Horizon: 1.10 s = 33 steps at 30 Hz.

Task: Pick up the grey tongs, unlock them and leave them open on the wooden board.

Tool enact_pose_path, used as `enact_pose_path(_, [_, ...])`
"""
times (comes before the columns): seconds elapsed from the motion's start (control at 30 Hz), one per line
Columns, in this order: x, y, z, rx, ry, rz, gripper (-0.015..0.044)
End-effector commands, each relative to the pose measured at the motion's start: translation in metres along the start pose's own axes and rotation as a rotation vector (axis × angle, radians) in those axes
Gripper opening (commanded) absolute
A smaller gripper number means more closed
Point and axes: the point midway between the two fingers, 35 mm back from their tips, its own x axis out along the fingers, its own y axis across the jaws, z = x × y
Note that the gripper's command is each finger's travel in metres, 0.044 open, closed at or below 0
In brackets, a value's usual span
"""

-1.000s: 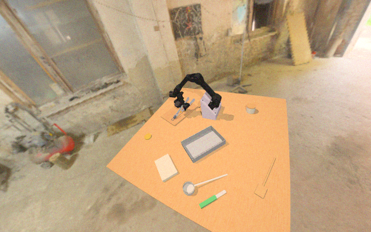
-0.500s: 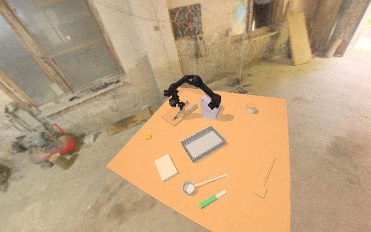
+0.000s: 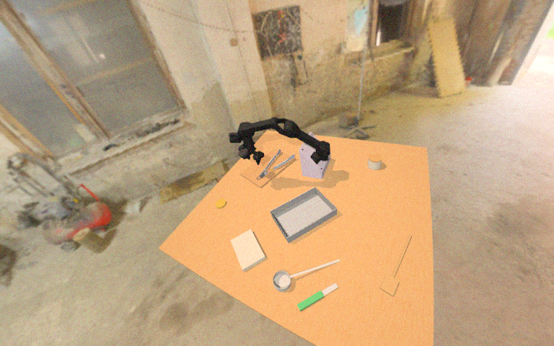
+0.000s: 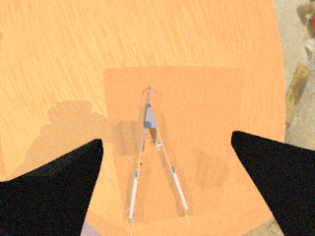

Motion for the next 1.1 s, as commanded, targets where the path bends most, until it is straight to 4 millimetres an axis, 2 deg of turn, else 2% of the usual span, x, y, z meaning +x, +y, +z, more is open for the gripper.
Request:
enact_pose_path(0.0, [-0.015,-0.001,-0.001,0.008,-0.006,0.001,0.0440])
enact_pose_path(0.1, [-0.043,0.001,-0.005,-0.002,-0.004,-0.008,0.0440])
enact_pose_path(0.13, [-0.046,0.001,-0.005,-0.003,-0.004,-0.009,0.0440])
enact_pose_path(1.07, [-0.046,0.001,-0.005,-0.003,-0.004,-0.009,0.0440])
